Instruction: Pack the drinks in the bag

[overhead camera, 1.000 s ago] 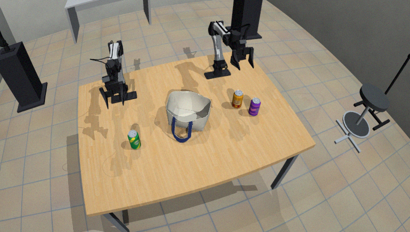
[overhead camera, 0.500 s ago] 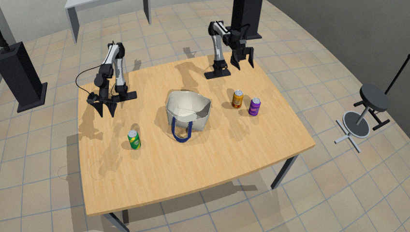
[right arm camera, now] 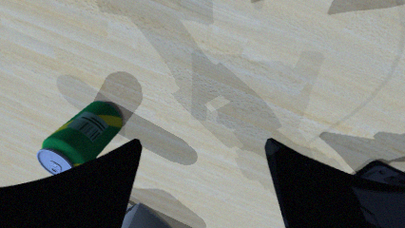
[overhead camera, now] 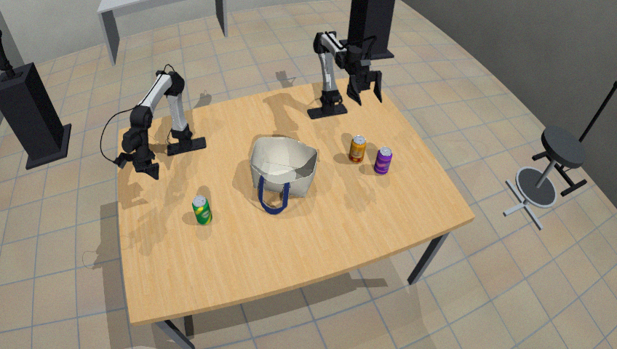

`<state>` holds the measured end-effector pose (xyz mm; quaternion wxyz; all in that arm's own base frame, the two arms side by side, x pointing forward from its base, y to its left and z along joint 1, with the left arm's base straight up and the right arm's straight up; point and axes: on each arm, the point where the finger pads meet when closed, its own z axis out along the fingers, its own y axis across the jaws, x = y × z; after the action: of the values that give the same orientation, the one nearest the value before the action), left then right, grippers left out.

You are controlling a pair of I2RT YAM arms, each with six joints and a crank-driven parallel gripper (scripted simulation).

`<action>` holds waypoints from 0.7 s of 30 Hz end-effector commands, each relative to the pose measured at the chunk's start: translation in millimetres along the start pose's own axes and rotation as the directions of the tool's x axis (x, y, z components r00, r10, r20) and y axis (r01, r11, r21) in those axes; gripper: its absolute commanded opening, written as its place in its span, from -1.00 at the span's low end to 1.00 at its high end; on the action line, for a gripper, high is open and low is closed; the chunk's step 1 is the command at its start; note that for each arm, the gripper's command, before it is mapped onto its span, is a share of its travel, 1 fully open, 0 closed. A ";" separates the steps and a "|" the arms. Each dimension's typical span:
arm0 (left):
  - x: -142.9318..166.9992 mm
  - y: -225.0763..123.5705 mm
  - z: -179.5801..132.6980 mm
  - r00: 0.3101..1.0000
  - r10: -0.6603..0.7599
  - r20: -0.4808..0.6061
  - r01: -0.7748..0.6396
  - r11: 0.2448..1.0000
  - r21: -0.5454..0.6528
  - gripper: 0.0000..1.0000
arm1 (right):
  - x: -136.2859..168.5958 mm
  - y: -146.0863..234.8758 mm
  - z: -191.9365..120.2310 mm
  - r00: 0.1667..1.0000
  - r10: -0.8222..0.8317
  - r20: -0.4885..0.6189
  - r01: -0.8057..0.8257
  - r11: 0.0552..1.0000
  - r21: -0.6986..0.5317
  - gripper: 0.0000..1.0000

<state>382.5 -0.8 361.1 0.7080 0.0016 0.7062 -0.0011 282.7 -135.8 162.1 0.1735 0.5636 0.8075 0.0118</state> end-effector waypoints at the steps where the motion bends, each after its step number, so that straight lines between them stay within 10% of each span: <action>1: 6.0 -2.3 -3.9 1.000 0.017 -0.024 -0.017 1.000 0.001 1.00 | 17.2 -35.7 -14.0 0.963 0.207 -0.172 -0.172 0.966 0.195 1.00; 21: 6.0 -2.3 -3.9 1.000 0.017 -0.024 -0.017 1.000 0.001 1.00 | 11.8 -58.0 -12.9 0.942 0.284 -0.177 -0.228 0.931 0.284 1.00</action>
<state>382.5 -0.8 361.1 0.7080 0.0017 0.7062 -0.0011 230.3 -149.3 148.3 -0.0026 0.6881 0.7256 0.0005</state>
